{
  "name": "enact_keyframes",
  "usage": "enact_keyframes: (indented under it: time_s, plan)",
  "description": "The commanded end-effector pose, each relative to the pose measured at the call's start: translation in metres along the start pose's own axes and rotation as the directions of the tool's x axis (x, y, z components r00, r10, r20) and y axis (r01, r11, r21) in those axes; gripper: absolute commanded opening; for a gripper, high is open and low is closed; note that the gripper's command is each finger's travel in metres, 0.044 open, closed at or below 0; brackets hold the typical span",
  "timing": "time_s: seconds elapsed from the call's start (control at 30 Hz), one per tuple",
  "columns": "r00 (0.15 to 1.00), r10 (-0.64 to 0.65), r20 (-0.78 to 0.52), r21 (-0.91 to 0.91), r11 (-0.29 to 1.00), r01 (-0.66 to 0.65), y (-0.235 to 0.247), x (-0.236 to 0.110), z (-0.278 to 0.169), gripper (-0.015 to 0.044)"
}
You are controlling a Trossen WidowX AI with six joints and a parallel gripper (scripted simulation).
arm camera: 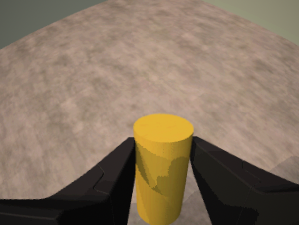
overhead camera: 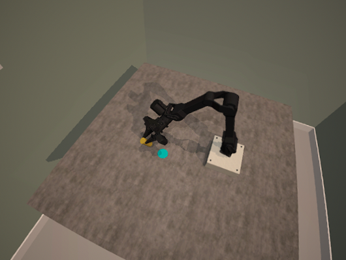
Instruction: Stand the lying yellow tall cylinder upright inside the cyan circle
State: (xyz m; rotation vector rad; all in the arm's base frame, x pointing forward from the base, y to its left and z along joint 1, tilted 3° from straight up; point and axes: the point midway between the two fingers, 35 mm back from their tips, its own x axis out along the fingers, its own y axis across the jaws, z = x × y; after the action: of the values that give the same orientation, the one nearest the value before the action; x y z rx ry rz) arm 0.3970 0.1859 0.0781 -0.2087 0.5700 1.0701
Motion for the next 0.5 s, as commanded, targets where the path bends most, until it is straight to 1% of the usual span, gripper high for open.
enact_keyframes:
  time_s: [0.0,0.47]
  plan:
    - [1.000,0.006,0.023,0.006,1.000,-0.006,-0.0002,-0.0019,-0.0003,0.0105]
    - [0.995,0.022,0.102,0.003,1.000,-0.022,-0.0001,-0.0076,-0.0009,0.0105]
